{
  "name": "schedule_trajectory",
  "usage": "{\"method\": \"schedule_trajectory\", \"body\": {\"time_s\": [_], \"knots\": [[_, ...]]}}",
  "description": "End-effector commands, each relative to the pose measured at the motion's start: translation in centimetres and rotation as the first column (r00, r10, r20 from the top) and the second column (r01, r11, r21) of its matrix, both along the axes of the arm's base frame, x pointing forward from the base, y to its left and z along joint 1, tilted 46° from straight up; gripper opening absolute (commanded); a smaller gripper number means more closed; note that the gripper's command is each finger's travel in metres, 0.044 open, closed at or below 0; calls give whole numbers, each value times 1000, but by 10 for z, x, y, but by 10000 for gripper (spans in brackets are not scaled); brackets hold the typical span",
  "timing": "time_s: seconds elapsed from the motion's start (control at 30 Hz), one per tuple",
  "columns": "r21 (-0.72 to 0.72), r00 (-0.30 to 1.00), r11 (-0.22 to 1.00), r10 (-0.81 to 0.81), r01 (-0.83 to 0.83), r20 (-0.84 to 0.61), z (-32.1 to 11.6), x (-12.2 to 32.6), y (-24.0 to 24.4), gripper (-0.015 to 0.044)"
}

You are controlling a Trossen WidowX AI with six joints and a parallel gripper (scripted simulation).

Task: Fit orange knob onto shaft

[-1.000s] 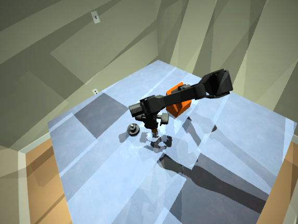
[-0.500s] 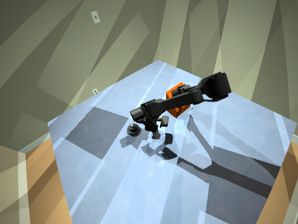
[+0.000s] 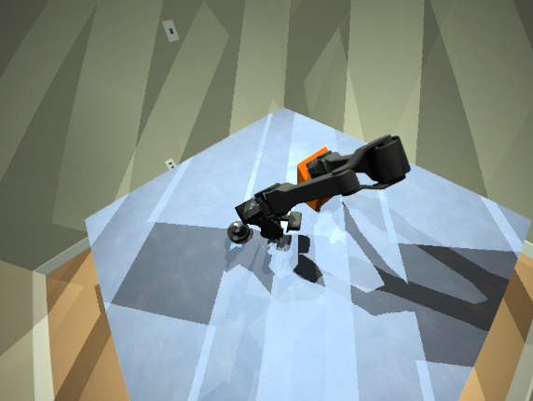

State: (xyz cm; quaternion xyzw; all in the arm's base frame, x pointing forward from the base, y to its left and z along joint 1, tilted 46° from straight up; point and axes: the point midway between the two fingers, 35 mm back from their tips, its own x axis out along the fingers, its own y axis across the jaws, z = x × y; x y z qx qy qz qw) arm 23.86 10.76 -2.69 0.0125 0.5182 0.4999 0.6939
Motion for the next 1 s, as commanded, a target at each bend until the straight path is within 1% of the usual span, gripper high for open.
{"method": "schedule_trajectory", "body": {"time_s": [0.0,0.2,0.53,0.73,0.9,0.97], "knots": [[6,1000,1000,0,0,-11,-5,-3,6,440],[8,1000,1000,0,0,-12,-9,-5,11,440],[8,1000,1000,0,0,-12,-9,-5,11,177],[8,1000,1000,0,0,-12,-9,-5,11,138],[2,1000,1000,-1,1,-10,-1,0,2,6],[-2,1000,1000,-2,2,-10,6,3,-5,0]]}}
